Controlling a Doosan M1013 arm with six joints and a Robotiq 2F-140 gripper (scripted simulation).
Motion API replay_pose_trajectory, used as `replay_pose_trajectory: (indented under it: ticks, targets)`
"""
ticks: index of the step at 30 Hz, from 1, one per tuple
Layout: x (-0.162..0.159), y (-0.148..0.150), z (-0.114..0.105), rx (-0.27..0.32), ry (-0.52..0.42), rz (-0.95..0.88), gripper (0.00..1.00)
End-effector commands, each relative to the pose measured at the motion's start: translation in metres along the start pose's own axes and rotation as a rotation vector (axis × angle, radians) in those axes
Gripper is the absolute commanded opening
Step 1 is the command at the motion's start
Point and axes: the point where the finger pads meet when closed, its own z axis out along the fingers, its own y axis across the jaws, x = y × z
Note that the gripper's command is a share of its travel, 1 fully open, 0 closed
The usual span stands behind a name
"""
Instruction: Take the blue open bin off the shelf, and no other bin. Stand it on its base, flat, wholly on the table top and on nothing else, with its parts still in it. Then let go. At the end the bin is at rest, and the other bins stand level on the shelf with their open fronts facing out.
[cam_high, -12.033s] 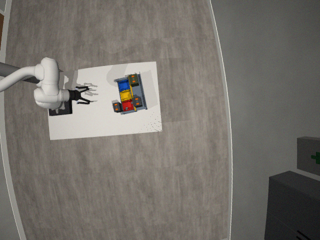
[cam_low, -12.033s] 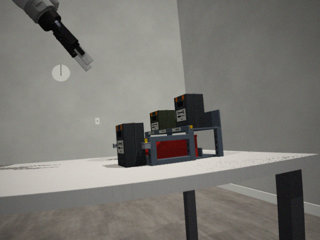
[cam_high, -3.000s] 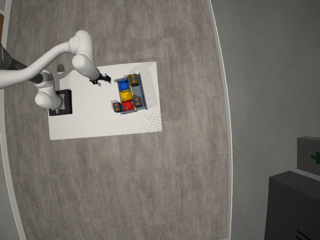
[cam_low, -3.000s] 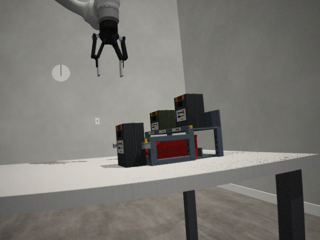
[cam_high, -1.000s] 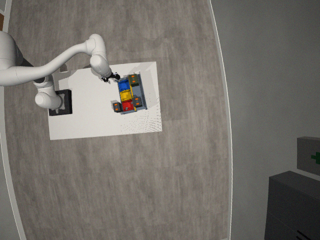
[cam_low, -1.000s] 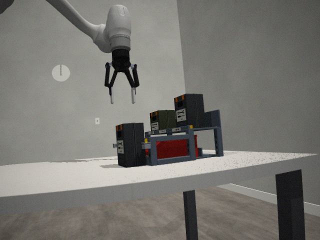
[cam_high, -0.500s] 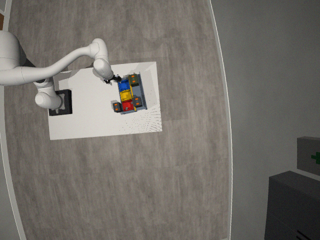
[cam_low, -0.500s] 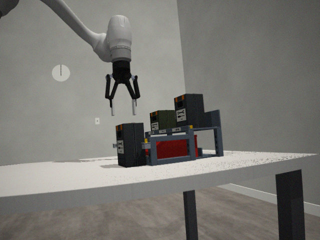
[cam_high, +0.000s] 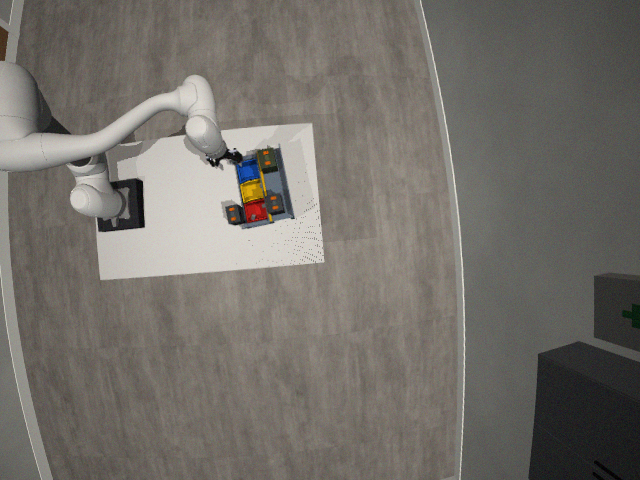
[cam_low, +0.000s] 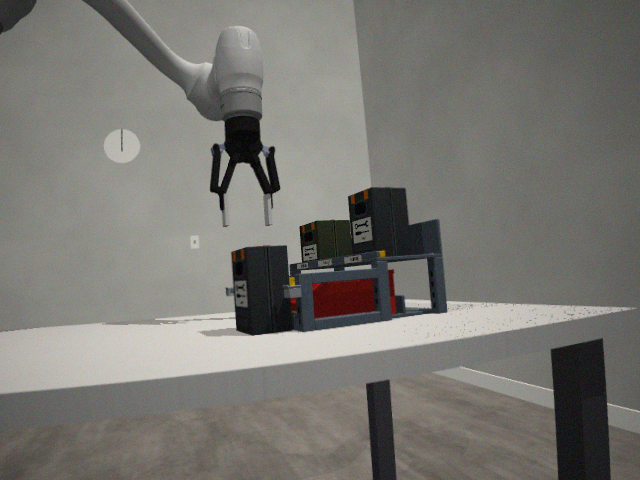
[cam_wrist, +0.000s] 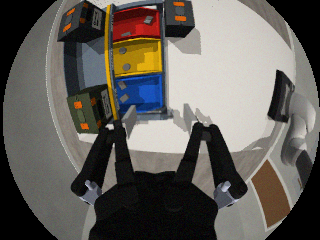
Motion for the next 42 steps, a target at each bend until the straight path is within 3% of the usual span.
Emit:
replay_pose_trajectory:
  ticks: [1,42]
  targets:
    - [0.0,0.0001,-0.0002,0.0,0.0,0.0,0.57]
    - [0.0,0.0001,-0.0079,0.0,0.0,0.0,0.57]
